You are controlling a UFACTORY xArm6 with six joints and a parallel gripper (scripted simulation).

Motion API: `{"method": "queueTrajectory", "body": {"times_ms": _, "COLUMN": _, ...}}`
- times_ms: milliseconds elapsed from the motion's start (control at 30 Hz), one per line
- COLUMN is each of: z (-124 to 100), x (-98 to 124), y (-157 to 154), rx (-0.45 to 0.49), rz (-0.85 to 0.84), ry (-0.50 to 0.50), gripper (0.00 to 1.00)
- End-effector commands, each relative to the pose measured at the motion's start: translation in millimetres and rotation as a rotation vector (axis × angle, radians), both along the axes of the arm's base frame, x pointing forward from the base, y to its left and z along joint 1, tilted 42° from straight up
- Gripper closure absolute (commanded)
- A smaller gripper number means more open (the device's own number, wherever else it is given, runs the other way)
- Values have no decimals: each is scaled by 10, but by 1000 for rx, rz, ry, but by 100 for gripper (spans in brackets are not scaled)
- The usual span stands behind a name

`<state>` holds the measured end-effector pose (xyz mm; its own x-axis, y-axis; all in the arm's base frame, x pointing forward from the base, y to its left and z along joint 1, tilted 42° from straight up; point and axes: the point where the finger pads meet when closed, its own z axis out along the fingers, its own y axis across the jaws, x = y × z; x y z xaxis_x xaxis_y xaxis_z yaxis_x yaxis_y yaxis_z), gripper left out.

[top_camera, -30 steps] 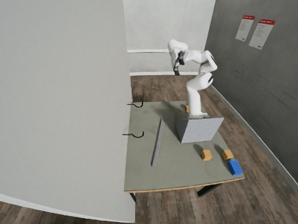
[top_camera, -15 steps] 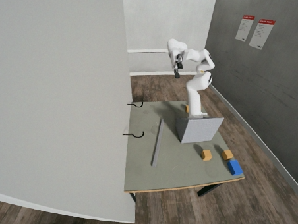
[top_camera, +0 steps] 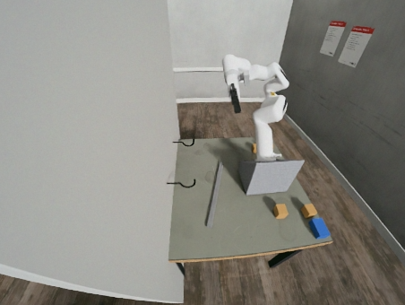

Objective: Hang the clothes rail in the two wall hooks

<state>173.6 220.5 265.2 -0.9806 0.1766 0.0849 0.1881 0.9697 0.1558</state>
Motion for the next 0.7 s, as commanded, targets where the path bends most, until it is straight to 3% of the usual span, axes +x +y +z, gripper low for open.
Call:
{"method": "queueTrajectory", "body": {"times_ms": 0, "z": -136, "x": 126, "y": -27, "rx": -70, "rz": -109, "ry": 6, "gripper": 0}}
{"method": "queueTrajectory", "body": {"times_ms": 667, "z": -651, "x": 489, "y": -184, "rx": -285, "rz": -454, "ry": -14, "gripper": 0}}
